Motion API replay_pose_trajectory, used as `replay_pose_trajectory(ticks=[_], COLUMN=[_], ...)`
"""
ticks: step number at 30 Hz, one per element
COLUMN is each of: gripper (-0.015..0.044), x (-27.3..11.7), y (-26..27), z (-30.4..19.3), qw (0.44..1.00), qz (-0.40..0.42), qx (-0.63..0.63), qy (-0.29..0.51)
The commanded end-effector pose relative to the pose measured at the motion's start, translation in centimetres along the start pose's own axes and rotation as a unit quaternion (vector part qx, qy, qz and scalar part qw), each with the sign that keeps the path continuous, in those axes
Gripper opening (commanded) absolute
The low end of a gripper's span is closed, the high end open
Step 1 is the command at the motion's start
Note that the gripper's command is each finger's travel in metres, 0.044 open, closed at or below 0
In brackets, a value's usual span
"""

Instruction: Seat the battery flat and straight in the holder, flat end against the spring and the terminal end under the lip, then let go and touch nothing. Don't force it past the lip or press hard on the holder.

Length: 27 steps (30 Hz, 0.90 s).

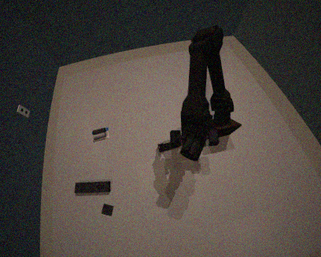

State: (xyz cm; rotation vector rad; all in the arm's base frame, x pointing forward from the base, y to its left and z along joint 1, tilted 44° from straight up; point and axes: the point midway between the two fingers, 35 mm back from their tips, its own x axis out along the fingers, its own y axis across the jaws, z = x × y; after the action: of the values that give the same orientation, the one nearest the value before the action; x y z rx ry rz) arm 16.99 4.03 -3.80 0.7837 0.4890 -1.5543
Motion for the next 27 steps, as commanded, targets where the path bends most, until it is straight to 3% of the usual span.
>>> replay_pose_trajectory(ticks=[1, 14, 27], gripper=[0.0077, 0.0077, 0.0077], x=[-0.4, -1.3, -2.0], y=[0.9, 3.9, 7.1], z=[-0.1, -0.4, -0.2], qw=[0.997, 0.933, 0.793], qz=[-0.001, 0.000, 0.001], qx=[-0.082, -0.360, -0.610], qy=[0.001, 0.002, 0.004])
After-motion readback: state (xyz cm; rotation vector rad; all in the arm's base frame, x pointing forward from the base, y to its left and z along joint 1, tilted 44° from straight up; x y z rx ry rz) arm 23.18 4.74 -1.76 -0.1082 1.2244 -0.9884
